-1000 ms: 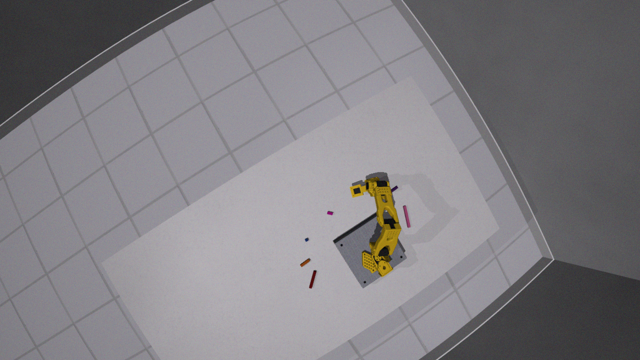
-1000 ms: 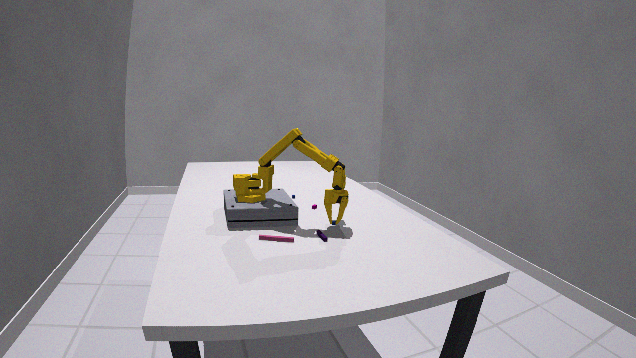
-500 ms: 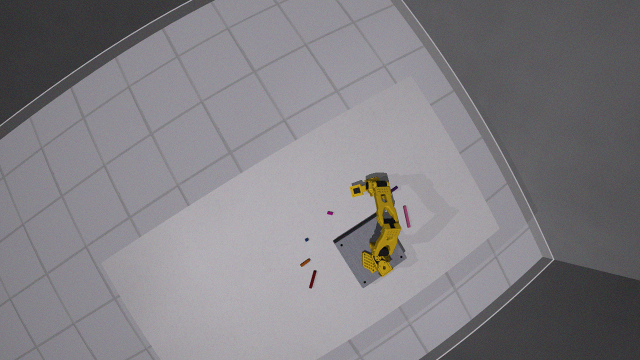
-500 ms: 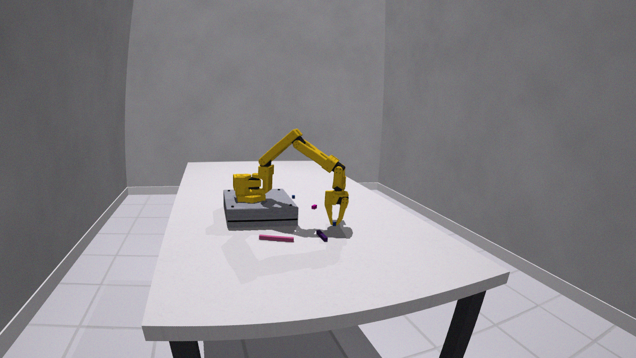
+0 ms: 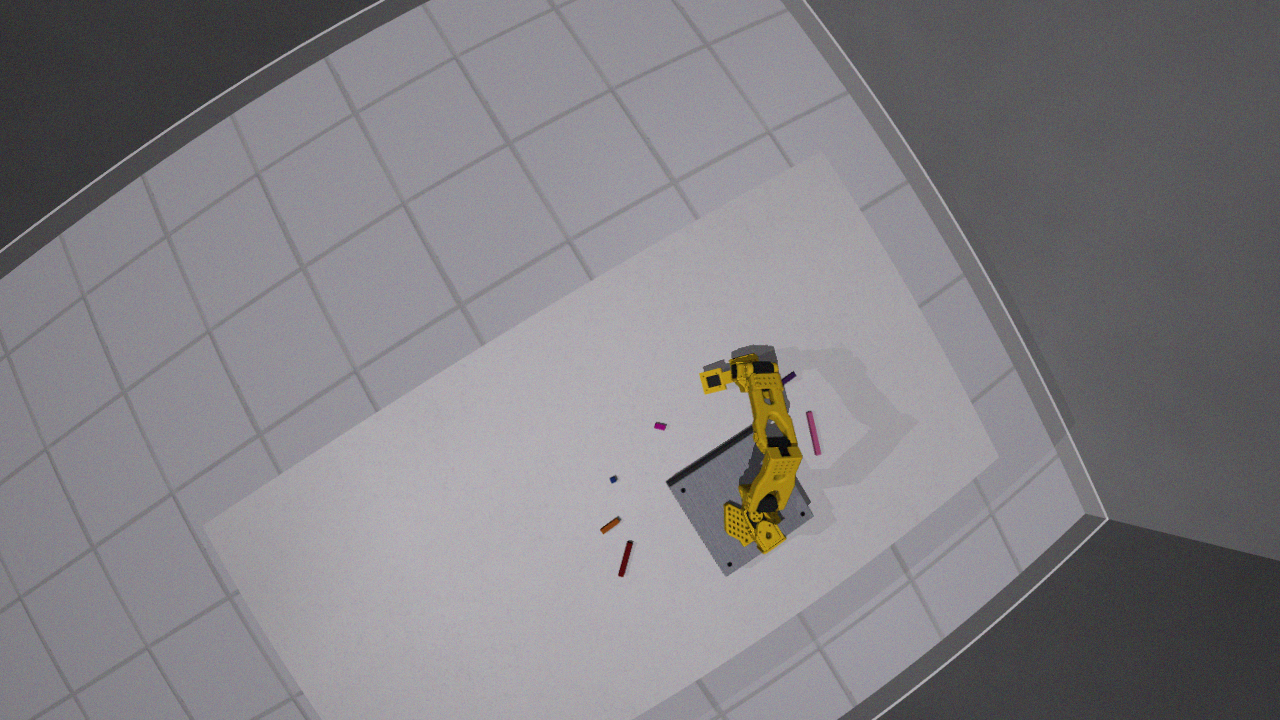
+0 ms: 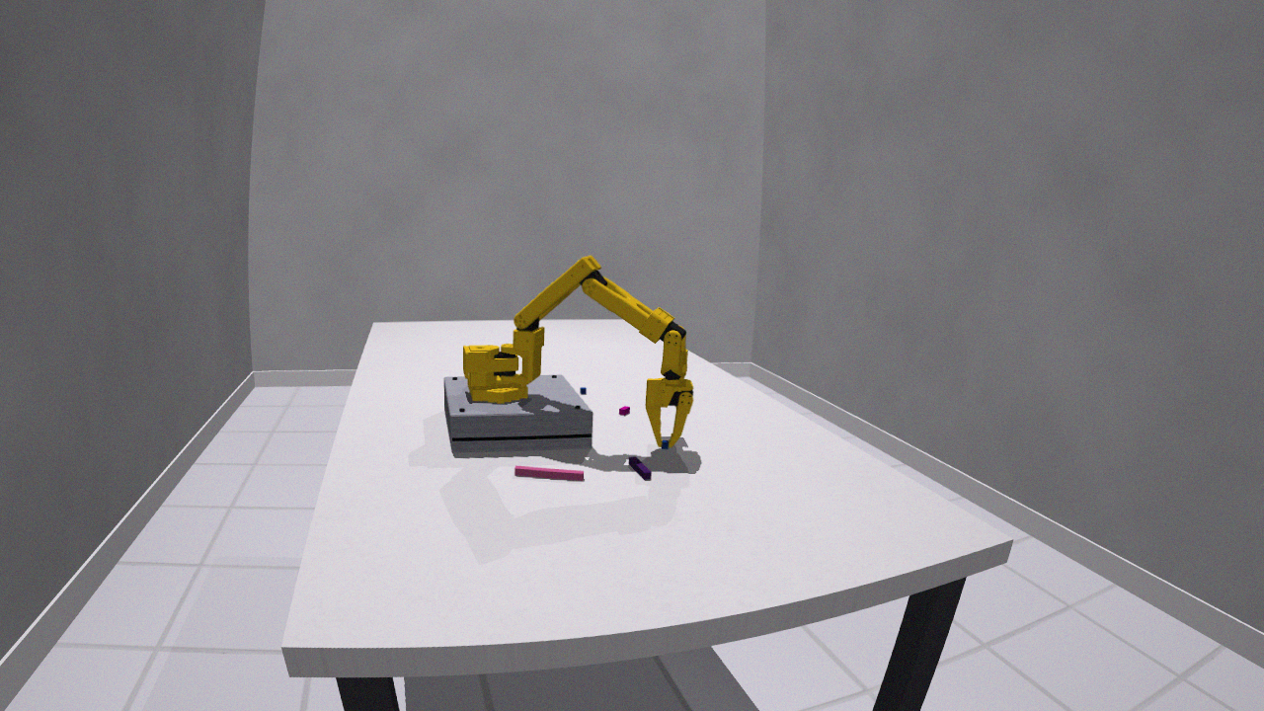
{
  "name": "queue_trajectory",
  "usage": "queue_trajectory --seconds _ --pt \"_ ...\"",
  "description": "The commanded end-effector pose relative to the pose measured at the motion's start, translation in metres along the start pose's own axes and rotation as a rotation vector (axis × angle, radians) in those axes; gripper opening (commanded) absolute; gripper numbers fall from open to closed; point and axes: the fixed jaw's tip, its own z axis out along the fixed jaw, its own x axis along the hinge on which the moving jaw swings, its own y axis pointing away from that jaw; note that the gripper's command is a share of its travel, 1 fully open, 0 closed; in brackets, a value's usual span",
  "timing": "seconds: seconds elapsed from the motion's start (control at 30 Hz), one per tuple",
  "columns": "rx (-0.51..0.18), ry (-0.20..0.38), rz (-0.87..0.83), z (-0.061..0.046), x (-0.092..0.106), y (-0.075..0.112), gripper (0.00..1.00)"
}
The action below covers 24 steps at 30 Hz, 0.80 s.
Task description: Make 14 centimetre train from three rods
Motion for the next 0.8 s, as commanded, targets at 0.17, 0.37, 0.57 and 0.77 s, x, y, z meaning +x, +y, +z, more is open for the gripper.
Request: queue_trajectory --seconds 0.17,0.37,0.57,0.77 --pt "0.001 -0.001 0.002 0.0023 0.0023 0.0000 0.03" --pt "0.001 -0.001 0.002 0.0023 0.0023 0.0000 0.05" --pt "0.001 -0.001 0.002 0.0023 0.0023 0.0000 0.06" --pt "0.001 -0.001 0.002 0.0023 0.0023 0.0000 0.07"
